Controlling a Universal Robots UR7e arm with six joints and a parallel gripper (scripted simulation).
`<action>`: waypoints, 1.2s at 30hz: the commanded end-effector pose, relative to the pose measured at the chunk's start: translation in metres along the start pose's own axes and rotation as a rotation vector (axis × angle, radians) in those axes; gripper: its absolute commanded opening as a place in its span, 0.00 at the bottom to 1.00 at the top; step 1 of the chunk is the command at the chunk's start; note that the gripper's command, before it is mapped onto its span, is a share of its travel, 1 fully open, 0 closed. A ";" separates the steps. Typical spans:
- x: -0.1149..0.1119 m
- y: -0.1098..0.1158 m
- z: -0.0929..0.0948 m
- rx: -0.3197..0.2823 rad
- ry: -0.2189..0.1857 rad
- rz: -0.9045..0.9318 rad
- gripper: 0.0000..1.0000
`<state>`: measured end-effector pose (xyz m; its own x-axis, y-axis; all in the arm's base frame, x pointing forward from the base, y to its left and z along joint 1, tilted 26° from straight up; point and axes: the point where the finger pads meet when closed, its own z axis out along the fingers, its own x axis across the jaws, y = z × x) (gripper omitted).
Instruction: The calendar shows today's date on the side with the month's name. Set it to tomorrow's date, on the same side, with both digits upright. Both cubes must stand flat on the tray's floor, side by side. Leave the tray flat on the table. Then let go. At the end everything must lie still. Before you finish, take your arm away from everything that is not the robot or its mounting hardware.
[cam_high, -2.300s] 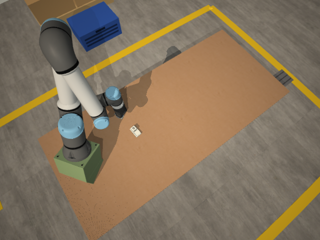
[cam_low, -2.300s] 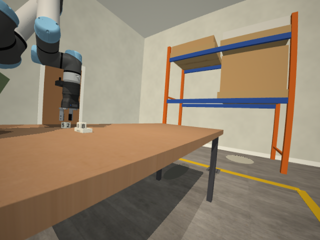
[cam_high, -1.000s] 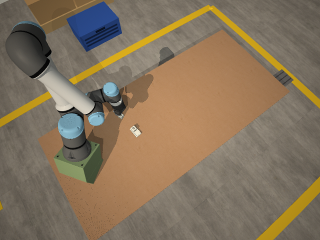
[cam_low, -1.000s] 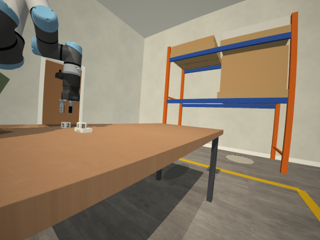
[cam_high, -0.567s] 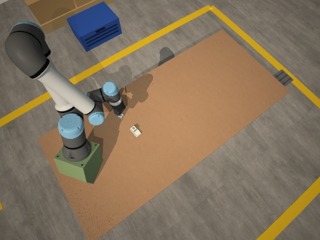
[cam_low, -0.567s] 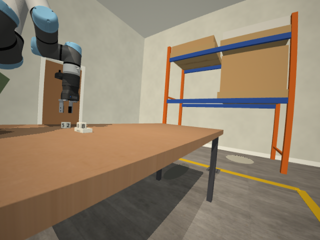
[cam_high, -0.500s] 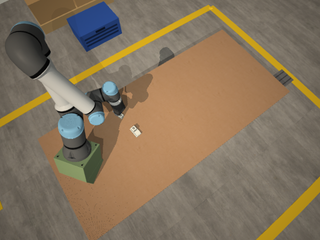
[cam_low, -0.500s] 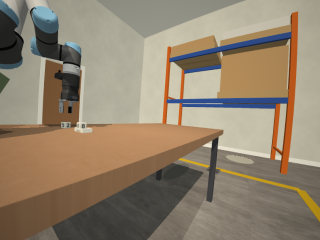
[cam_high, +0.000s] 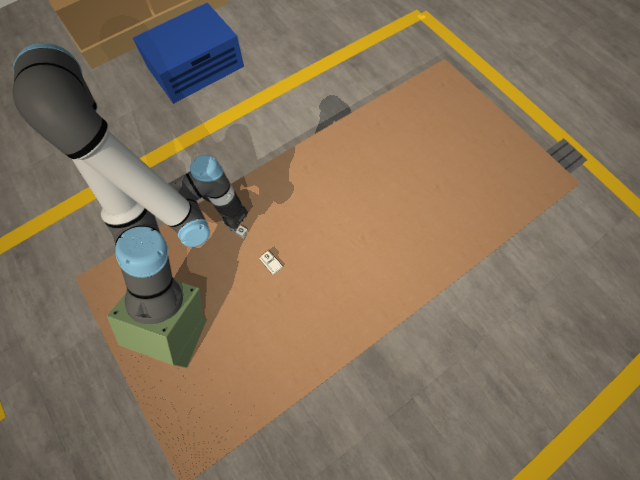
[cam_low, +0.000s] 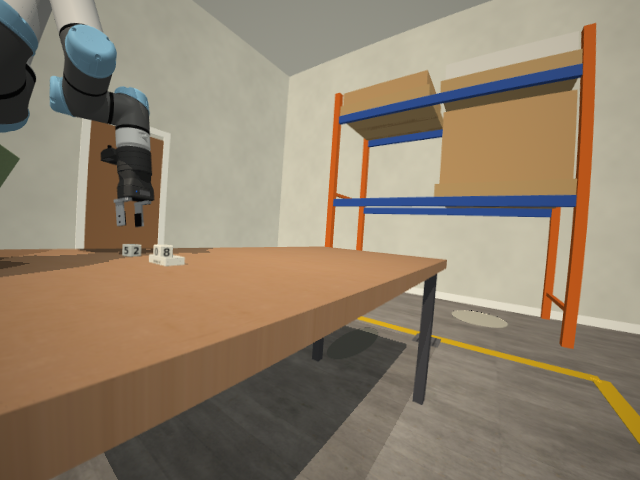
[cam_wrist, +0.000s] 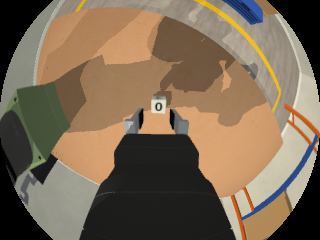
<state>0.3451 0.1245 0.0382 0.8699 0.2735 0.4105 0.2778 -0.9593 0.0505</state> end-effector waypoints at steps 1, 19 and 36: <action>0.001 0.002 0.000 -0.063 0.003 0.010 0.87; 0.002 0.002 -0.001 -0.100 0.009 0.014 0.87; 0.001 0.001 0.001 -0.244 -0.008 0.014 0.87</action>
<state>0.3443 0.1249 0.0363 0.8757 0.2655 0.4034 0.1922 -0.9579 0.2133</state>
